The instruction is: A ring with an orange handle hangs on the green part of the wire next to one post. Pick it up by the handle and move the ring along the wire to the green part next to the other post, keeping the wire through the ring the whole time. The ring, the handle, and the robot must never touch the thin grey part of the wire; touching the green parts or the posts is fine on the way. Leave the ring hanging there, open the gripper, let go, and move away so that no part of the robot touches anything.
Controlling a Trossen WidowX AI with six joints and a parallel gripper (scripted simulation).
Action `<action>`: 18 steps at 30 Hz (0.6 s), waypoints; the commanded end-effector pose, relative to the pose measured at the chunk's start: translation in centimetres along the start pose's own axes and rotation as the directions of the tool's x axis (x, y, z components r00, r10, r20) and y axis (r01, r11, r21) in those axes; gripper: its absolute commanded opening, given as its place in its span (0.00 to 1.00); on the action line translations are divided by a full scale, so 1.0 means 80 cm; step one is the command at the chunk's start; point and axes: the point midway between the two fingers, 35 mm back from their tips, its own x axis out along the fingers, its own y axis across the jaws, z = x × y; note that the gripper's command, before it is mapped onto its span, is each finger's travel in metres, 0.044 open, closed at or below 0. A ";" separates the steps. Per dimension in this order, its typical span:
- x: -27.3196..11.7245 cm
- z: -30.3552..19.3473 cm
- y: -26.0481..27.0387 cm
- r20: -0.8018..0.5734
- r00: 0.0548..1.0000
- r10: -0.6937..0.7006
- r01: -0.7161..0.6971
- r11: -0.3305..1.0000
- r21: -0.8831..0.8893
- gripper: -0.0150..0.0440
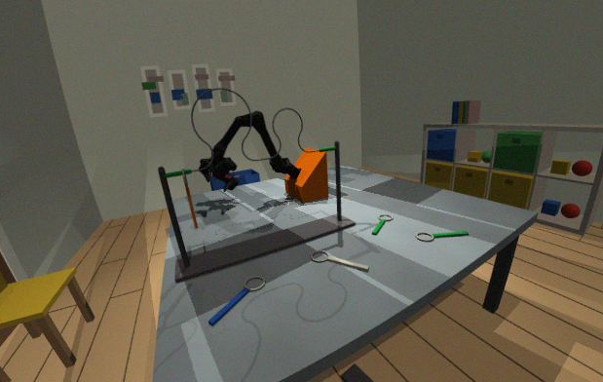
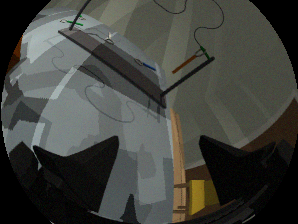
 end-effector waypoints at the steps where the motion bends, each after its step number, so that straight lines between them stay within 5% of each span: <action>1: 0.001 -0.001 0.000 0.001 1.000 0.002 -0.002 1.000 0.001 0.89; 9: 0.039 -0.026 0.002 0.044 0.997 0.067 -0.070 0.995 0.071 0.53; 18: 0.125 -0.049 -0.029 0.191 0.980 0.051 -0.102 0.958 0.267 0.53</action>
